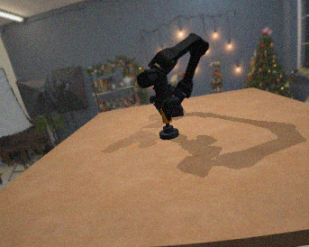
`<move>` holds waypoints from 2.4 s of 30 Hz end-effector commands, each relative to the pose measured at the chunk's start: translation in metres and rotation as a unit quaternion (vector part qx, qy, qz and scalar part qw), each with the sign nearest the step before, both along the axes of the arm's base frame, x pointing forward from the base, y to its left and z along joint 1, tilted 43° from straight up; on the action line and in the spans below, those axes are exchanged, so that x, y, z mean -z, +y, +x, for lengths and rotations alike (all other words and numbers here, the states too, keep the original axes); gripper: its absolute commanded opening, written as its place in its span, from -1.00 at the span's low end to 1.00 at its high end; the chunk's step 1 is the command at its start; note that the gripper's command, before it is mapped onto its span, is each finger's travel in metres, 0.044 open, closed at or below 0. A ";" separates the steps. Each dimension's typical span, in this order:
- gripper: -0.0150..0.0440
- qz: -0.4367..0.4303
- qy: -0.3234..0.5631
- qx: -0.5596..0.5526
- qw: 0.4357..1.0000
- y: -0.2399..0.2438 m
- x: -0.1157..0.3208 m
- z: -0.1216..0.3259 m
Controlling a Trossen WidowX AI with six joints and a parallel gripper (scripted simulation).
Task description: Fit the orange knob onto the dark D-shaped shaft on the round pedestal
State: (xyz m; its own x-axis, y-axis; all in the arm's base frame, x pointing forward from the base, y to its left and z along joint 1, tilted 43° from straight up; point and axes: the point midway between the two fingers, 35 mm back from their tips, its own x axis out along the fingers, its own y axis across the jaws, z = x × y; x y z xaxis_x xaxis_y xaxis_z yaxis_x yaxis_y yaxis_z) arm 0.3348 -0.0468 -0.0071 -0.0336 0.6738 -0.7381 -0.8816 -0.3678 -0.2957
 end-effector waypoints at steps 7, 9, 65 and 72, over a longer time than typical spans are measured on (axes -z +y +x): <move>-0.49 -0.002 -0.020 -0.019 1.000 0.000 0.001 0.006; -0.49 -0.002 -0.020 -0.019 1.000 0.000 0.002 0.006; -0.49 -0.002 -0.020 -0.019 1.000 -0.001 0.001 0.004; -0.49 0.000 -0.062 -0.065 0.996 -0.002 0.000 0.005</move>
